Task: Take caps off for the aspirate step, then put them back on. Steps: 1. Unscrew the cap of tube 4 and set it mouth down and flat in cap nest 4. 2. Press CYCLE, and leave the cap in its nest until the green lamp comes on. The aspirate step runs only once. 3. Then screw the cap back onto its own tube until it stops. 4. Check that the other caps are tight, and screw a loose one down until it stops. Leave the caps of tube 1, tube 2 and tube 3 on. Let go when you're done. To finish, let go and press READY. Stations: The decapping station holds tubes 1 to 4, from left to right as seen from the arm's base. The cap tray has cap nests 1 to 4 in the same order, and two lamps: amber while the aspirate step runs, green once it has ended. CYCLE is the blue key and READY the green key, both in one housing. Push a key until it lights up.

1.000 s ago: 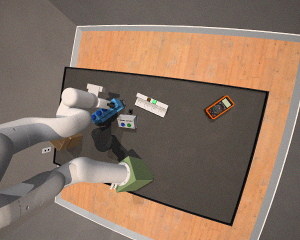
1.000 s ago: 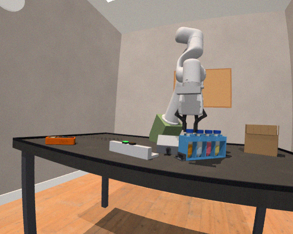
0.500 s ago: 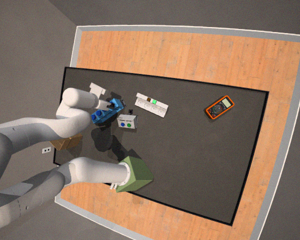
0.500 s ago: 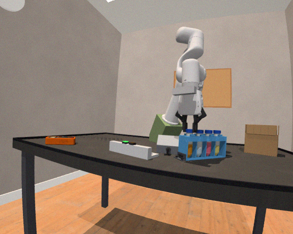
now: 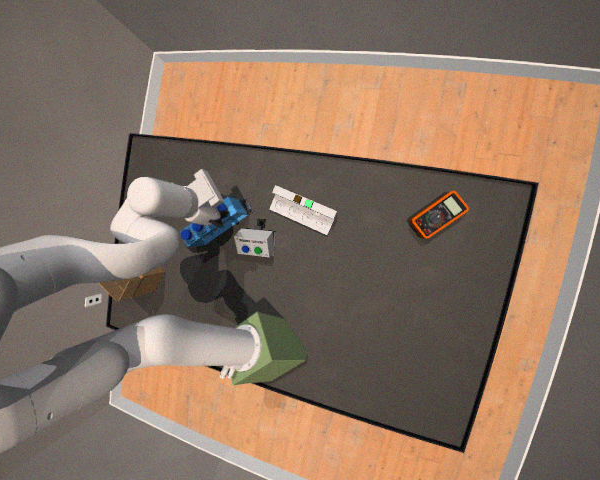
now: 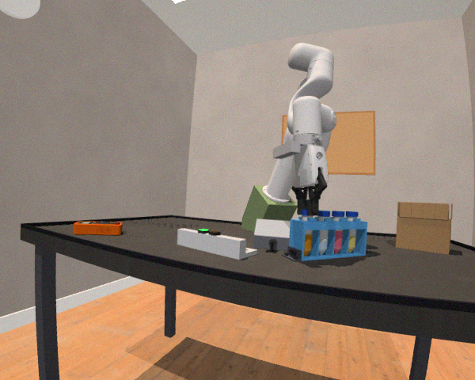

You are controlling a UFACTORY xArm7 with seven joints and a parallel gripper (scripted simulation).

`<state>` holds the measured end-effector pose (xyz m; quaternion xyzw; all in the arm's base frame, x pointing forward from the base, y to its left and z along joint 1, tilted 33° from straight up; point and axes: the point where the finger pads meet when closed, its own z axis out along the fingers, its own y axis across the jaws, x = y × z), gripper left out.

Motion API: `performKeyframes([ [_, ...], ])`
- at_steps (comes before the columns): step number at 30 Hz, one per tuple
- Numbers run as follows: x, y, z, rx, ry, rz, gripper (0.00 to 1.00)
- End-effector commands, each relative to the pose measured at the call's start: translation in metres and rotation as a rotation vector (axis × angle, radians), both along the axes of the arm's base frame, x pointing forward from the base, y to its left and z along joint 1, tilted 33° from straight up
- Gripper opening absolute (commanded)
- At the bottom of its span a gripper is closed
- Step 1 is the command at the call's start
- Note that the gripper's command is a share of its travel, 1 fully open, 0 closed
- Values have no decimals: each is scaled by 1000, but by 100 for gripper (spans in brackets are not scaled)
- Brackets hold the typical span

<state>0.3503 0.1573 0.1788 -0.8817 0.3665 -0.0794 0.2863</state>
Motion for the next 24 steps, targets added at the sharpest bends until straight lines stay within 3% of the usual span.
performKeyframes([
  [1,1,0,2,66,121,-242,0],
  [5,1,0,2,93,154,-305,0],
  [15,1,0,1,245,339,-662,0],
  [24,1,0,1,247,344,-671,0],
])
